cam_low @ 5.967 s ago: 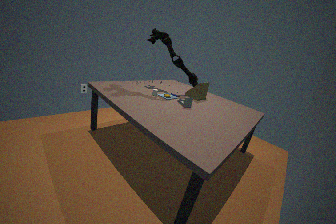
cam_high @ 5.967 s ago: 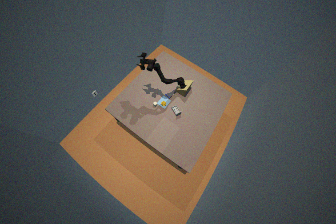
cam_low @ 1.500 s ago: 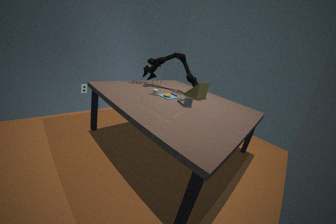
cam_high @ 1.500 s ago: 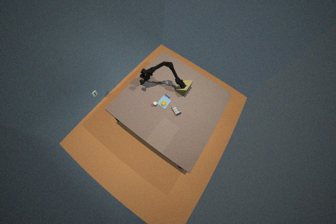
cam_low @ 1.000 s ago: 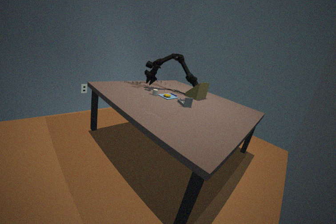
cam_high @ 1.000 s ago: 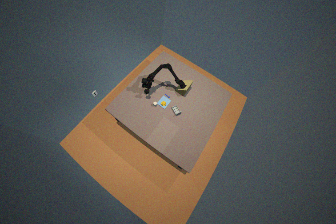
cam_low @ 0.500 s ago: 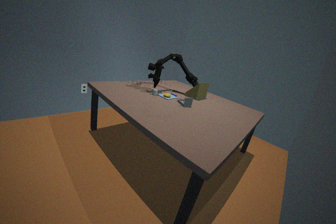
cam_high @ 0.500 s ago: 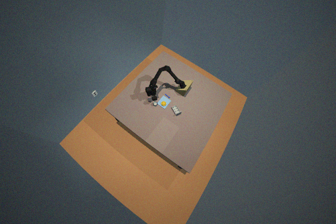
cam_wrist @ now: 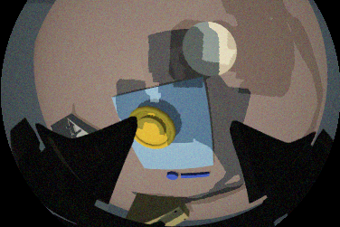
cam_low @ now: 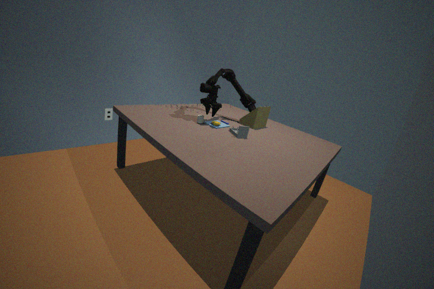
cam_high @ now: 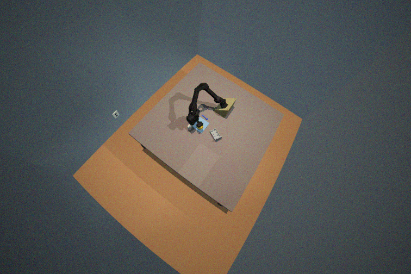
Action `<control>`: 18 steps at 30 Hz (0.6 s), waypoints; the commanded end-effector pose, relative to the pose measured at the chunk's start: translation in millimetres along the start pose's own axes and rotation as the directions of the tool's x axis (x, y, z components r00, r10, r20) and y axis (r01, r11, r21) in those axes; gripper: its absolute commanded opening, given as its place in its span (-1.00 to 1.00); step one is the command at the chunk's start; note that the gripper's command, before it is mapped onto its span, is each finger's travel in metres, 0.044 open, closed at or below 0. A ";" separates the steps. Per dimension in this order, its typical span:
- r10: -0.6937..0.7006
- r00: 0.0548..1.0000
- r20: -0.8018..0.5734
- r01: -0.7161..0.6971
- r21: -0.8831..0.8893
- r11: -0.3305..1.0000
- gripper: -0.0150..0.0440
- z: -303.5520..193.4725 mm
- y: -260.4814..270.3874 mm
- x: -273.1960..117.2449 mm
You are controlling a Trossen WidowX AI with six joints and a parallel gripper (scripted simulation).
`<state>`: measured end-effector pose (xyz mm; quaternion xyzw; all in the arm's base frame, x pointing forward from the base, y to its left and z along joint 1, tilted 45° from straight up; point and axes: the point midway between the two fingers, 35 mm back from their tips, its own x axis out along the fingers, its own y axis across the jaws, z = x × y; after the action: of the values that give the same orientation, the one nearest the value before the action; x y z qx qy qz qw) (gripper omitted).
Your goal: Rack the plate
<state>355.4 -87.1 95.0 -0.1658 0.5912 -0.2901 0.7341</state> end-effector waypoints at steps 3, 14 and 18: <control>-0.075 0.997 -0.033 0.065 -0.225 0.972 0.86 -24.2 33.9 -1.6; -0.114 0.993 -0.031 0.097 -0.329 0.939 0.86 -35.0 48.6 -4.8; -0.114 0.993 -0.031 0.097 -0.329 0.939 0.86 -34.9 48.6 -4.6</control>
<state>334.7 -42.9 63.8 -0.3006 0.6356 -0.2336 0.6716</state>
